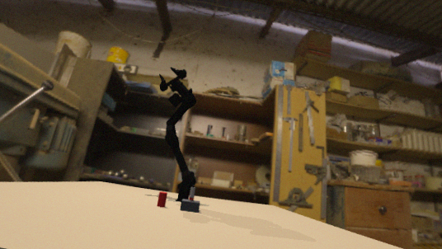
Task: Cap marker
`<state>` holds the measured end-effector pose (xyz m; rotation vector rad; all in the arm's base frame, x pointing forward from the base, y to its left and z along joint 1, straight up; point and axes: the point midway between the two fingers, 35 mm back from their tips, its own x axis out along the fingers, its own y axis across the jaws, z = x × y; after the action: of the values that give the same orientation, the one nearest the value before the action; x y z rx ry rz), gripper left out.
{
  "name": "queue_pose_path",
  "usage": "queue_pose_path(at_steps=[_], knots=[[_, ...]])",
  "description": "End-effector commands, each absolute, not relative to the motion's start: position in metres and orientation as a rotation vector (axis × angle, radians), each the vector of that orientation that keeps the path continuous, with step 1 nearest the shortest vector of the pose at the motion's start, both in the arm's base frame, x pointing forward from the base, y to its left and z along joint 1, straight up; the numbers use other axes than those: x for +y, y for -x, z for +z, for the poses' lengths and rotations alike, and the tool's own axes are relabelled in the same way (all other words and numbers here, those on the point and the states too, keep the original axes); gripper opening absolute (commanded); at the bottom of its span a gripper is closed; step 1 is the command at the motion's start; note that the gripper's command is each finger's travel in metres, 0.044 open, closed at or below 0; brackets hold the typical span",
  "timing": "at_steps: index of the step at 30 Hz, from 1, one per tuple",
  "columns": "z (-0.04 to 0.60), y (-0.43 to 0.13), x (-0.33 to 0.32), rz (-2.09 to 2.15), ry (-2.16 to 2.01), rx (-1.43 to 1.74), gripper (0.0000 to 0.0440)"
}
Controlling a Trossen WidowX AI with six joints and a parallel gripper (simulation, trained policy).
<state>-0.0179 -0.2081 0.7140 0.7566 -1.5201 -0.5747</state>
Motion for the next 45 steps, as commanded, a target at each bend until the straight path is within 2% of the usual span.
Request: queue_pose_path(at_steps=[1, 7, 9, 45], knots=[[0.715, 0.018, -0.208, -0.566, -0.748, -1.518, 0.0375], [0.724, 0.018, -0.205, -0.518, -0.680, -1.514, 0.0223], [0.727, 0.018, -0.204, -0.501, -0.655, -1.514, 0.0188], [0.754, 0.002, -0.174, -0.105, -0.350, -1.423, 0.0281]])
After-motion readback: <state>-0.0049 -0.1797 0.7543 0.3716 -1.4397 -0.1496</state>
